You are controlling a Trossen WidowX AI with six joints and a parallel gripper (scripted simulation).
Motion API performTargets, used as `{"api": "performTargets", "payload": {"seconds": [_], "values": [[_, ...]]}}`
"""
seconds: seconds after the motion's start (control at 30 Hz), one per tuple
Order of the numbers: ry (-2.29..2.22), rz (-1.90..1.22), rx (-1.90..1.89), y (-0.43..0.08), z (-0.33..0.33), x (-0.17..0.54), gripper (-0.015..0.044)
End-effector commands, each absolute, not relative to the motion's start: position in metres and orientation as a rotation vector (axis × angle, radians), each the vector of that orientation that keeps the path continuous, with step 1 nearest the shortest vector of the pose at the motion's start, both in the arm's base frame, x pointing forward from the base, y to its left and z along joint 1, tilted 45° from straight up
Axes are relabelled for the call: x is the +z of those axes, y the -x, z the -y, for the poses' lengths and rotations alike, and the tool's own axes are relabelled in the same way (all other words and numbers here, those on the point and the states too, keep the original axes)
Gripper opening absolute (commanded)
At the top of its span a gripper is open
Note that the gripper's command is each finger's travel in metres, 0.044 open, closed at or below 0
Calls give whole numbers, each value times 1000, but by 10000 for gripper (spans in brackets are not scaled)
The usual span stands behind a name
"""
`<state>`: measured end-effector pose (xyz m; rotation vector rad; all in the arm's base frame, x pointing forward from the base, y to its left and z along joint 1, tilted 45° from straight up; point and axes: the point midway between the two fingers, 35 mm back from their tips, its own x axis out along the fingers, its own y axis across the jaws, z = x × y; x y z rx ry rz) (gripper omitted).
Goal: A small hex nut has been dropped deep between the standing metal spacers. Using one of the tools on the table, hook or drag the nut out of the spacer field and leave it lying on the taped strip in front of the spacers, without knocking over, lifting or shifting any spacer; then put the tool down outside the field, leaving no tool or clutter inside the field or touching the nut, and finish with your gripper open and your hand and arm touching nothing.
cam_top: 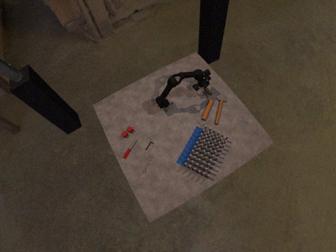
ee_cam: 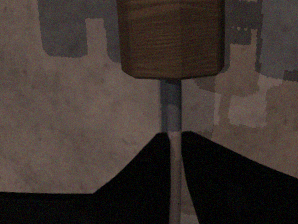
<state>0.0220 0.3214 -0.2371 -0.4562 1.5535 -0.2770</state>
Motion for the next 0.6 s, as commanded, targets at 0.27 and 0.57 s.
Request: {"api": "performTargets", "payload": {"seconds": [0.27,0.57], "values": [[130,-1381,-440,-6,-342,-250,0],[-23,-1310,-504,2,-349,-256,0]]}}
